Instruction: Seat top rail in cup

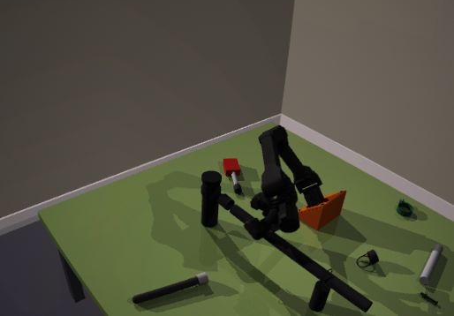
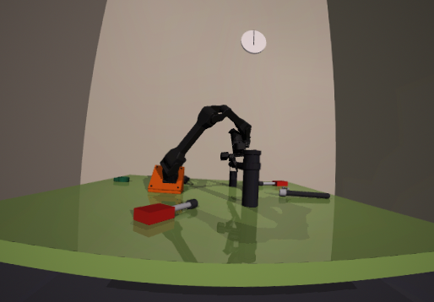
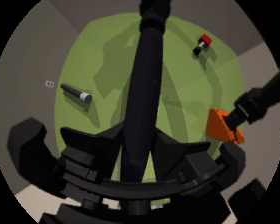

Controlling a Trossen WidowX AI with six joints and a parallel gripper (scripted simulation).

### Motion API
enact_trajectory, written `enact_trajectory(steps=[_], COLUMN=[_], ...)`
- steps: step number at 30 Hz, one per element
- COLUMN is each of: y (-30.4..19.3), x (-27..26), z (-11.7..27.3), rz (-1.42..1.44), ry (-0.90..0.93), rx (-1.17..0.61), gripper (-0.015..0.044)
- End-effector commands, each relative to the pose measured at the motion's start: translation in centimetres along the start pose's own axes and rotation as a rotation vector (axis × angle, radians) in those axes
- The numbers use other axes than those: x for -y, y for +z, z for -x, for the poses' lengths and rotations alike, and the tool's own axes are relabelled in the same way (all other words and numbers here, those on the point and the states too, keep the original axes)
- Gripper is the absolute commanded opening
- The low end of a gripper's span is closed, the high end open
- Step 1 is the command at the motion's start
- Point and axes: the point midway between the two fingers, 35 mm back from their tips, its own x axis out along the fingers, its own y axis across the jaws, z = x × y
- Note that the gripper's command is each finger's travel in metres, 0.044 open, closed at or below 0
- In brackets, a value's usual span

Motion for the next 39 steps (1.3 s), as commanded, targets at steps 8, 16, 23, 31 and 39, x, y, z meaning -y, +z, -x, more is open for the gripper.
enact_trajectory(steps=[8,16,23,31,39], y=[1.93,1.93,1.93,1.93,1.93], x=[-0.16,-0.16,-0.16,-0.16,-0.16], z=[-0.09,-0.09,-0.09,-0.09,-0.09], rz=[-0.002,-0.002,-0.002,-0.002,-0.002], ry=[0.003,0.003,0.003,0.003,0.003], rx=[0.002,0.002,0.002,0.002,0.002], gripper=[0.0,0.0,0.0,0.0,0.0])
